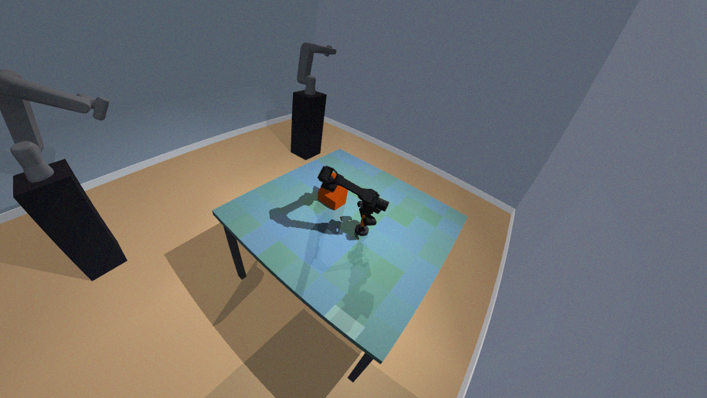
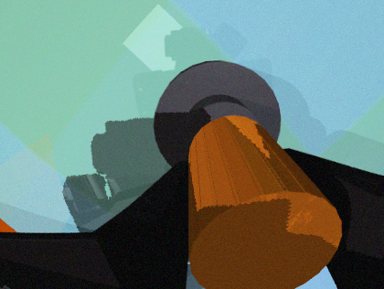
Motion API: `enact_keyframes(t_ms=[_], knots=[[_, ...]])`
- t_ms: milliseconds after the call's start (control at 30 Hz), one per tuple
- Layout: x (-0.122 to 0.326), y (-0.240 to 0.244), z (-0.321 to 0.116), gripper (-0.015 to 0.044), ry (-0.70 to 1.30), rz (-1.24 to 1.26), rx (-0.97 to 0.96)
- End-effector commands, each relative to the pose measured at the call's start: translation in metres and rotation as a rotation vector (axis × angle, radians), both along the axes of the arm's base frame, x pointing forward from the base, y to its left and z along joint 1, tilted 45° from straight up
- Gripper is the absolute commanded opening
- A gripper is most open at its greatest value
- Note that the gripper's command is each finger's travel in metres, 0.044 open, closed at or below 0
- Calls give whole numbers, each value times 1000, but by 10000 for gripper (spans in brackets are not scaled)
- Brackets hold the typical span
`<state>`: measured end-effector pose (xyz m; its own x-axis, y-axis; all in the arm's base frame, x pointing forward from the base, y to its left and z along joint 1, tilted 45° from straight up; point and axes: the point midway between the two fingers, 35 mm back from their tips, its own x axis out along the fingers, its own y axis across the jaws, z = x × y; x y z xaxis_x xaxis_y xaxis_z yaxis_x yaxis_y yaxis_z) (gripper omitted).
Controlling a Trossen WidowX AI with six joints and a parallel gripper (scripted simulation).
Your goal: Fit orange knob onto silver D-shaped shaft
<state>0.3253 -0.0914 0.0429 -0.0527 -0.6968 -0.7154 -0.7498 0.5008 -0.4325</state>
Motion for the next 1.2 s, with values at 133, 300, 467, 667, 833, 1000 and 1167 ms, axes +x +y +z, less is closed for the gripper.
enact_keyframes(t_ms=[133, 300, 467, 667, 833, 1000, 1167], knots=[[0, -1, -2, 0, -29, -30, -5], [0, -2, -2, 0, -30, -30, -5], [0, -2, -2, 0, -30, -30, -5], [0, -2, -2, 0, -29, -30, -5], [0, -2, -2, 0, -29, -30, -5], [0, 1, 1, 0, -29, -30, -5], [0, 1, 2, 0, -67, -69, -8]])
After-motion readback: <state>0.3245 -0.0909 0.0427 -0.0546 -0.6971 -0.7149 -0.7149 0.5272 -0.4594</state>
